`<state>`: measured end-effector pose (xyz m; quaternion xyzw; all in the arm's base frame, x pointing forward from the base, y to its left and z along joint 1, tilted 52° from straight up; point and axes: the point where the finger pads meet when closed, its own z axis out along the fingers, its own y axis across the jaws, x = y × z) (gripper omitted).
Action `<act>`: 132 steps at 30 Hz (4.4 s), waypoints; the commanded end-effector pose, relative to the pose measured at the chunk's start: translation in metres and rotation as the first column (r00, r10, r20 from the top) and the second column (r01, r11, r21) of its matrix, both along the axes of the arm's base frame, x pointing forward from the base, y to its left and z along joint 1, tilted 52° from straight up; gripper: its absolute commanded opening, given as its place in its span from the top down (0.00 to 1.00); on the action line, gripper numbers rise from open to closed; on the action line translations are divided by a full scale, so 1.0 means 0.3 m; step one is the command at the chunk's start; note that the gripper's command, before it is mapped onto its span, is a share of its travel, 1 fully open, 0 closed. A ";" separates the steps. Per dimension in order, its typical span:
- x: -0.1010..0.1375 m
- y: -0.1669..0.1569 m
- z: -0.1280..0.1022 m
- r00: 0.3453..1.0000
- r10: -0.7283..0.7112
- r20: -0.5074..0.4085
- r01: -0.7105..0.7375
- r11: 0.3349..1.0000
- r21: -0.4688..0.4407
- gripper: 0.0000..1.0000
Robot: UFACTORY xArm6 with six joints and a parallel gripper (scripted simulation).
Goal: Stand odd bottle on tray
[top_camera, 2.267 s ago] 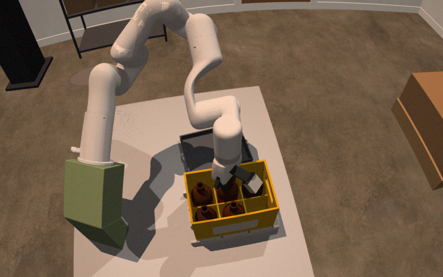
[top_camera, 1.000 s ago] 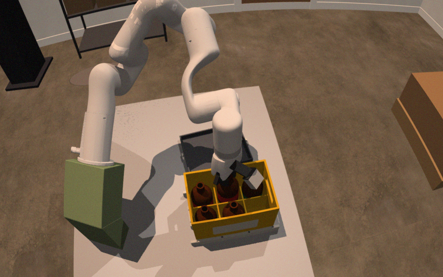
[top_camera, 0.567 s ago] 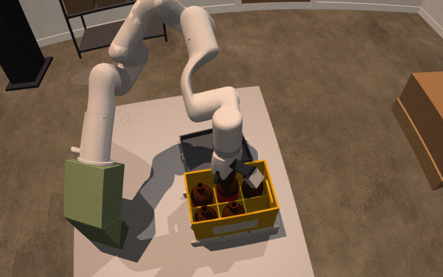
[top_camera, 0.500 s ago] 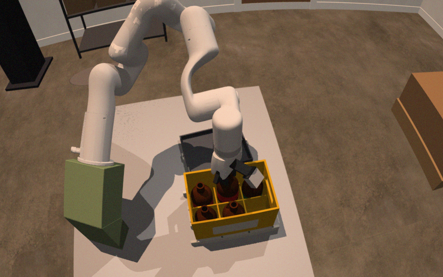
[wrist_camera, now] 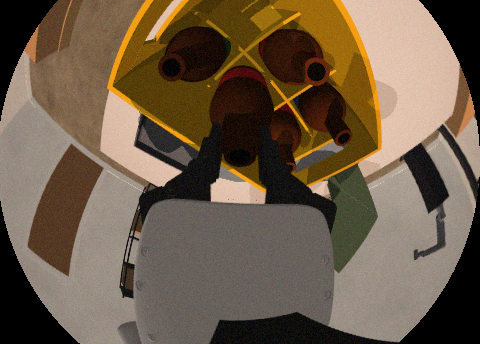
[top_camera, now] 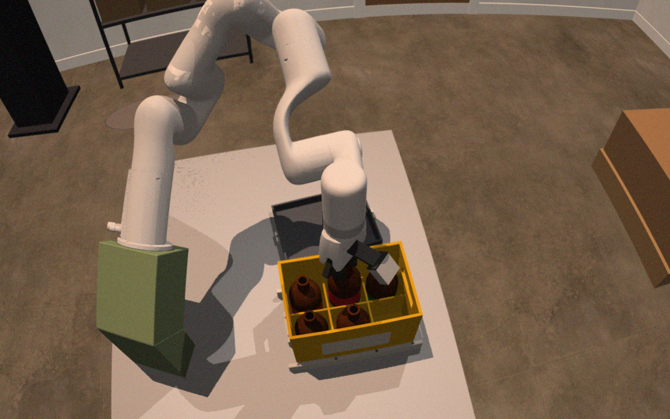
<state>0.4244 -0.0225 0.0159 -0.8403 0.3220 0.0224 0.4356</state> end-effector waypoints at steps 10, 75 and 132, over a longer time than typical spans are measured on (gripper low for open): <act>0.002 -0.007 0.005 1.000 -0.002 0.002 0.002 1.000 -0.002 1.00; -0.030 -0.104 0.085 1.000 -0.002 0.002 0.002 1.000 -0.002 1.00; -0.059 -0.193 0.159 1.000 -0.002 0.002 0.002 1.000 -0.002 1.00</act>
